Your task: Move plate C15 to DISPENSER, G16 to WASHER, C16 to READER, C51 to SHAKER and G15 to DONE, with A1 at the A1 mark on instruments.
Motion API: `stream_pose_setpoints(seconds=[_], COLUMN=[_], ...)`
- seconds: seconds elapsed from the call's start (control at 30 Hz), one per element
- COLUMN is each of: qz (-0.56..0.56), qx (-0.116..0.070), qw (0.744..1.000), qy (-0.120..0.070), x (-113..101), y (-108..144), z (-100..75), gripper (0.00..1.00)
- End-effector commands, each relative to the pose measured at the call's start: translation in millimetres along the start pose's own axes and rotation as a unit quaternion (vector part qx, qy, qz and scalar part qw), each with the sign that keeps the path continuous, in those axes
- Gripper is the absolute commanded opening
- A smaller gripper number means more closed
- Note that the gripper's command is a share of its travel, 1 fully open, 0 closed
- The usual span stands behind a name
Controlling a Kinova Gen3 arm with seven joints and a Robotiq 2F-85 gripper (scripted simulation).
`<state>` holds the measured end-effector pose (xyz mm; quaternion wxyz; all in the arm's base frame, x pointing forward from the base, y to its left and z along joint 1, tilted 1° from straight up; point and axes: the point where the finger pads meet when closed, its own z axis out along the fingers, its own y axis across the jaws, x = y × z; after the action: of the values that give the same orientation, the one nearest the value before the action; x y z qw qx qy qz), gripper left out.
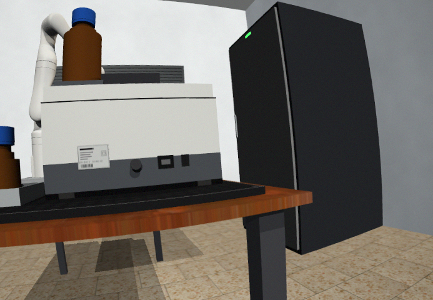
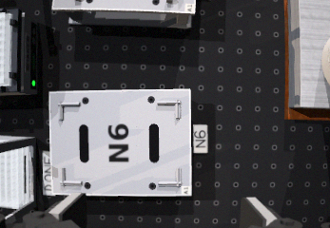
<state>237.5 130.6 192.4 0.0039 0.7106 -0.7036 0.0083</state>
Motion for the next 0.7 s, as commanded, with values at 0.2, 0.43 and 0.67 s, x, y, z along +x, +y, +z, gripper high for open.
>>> stream_pose_setpoints(seconds=[0.2, 0.43, 0.67], qz=[0.000, 0.000, 0.000], qx=[0.000, 0.000, 0.000], qw=[1.000, 1.000, 1.000], qy=[-0.001, -0.001, -0.001], x=[23, 45, 66], y=[-12, -22, -32], z=[-0.3, -0.2, -0.2], gripper=[1.00, 1.00, 1.00])
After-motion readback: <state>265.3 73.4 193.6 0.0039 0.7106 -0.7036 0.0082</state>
